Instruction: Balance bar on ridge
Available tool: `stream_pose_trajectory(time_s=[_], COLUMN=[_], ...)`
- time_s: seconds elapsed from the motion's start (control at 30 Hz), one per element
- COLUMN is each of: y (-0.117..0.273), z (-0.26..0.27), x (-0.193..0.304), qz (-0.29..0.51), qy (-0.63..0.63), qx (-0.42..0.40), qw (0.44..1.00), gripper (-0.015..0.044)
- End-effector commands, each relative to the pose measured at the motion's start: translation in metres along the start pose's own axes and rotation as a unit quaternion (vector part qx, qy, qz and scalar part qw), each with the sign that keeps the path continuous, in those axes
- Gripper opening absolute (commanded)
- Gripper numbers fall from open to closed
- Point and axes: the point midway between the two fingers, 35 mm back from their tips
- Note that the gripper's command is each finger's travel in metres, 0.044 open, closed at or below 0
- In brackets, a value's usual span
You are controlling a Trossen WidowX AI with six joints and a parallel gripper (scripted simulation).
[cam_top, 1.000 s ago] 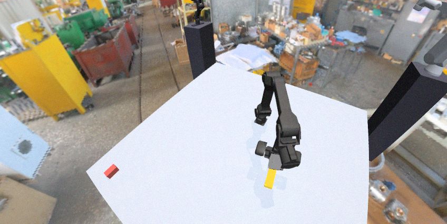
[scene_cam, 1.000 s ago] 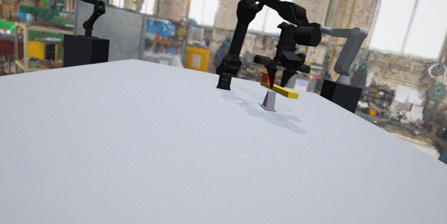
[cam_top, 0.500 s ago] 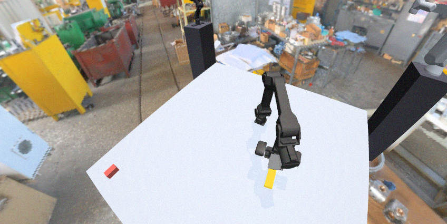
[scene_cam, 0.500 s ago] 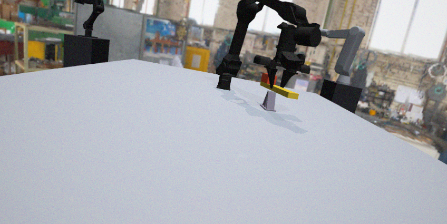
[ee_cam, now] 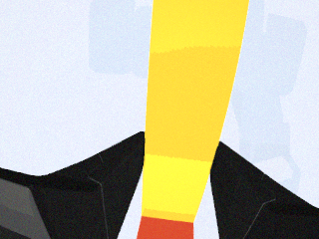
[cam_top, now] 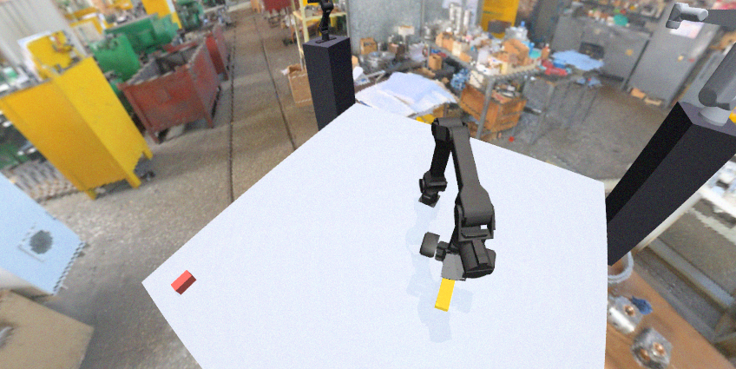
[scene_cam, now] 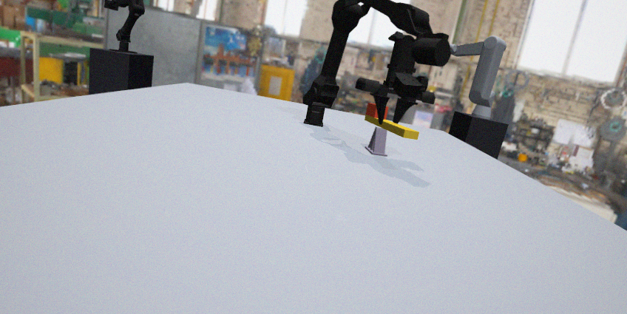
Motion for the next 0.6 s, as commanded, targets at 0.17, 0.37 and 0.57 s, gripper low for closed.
stream_pose_trajectory(time_s=[0.17,0.37,0.57], y=[-0.0010,-0.0015,-0.0020], z=[0.0002,0.0002,0.0002], x=[-0.0001,0.0000,0.0000], qz=[0.000,0.000,0.000], qy=[-0.001,-0.001,-0.001], qx=[0.000,0.000,0.000], qw=[1.000,1.000,1.000], gripper=[0.0000,0.0000,0.0000])
Point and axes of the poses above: the point midway between the two fingers, 35 mm back from their tips, its own y axis back along the fingers, its own z axis across the jaws, x = y × z, and after that the axes turned 14 degrees about y, right-handed
